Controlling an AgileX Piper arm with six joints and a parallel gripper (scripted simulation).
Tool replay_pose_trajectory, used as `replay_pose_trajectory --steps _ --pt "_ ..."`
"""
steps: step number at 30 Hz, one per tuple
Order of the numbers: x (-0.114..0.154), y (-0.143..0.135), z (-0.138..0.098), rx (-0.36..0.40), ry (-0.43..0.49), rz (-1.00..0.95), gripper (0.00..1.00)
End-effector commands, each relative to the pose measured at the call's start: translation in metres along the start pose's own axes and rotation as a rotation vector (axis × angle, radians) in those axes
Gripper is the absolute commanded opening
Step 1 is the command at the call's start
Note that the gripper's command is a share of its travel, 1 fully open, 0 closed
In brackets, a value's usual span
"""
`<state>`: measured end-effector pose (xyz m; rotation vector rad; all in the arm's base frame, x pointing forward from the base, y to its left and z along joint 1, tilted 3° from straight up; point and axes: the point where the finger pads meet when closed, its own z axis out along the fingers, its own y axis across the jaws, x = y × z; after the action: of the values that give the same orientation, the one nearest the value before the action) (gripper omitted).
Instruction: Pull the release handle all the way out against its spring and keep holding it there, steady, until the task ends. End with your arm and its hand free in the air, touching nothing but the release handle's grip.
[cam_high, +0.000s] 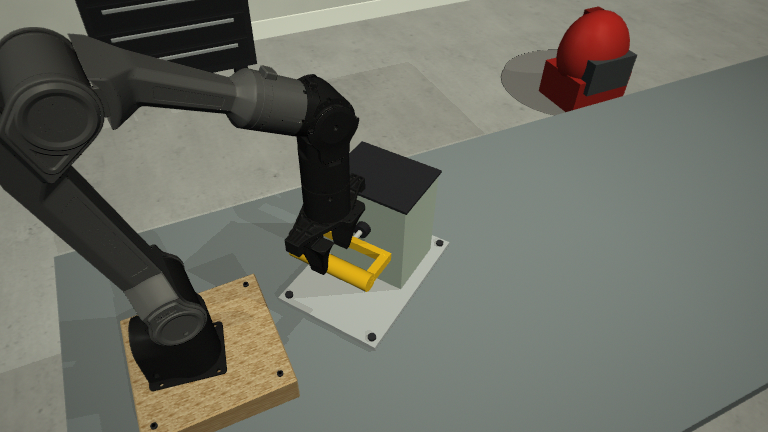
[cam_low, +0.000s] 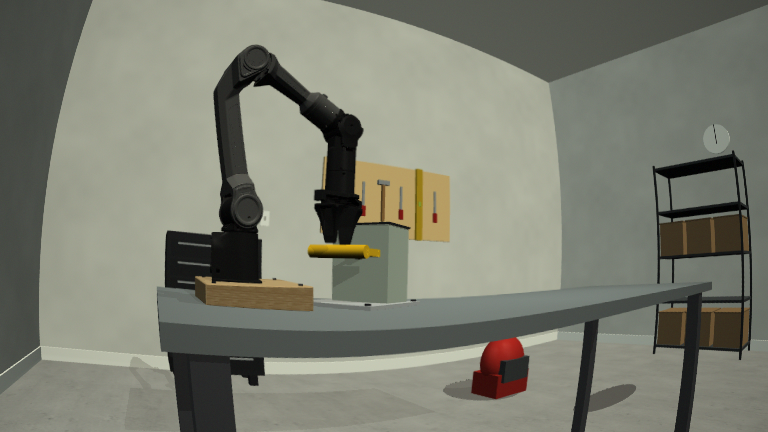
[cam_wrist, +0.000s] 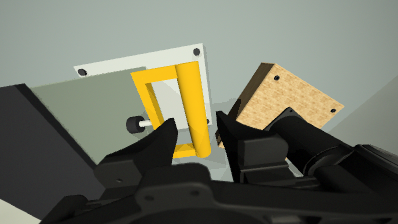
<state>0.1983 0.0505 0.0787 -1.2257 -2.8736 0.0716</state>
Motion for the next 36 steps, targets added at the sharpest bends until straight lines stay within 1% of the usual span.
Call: replay_pose_trajectory --steps 1,20,36 --pt "0.000 0.000 0.002 0.003 0.001 0.000 0.68" --pt "0.000 0.000 0.016 0.003 0.000 0.000 0.68" --pt "0.000 0.000 0.020 0.001 0.000 0.000 0.68"
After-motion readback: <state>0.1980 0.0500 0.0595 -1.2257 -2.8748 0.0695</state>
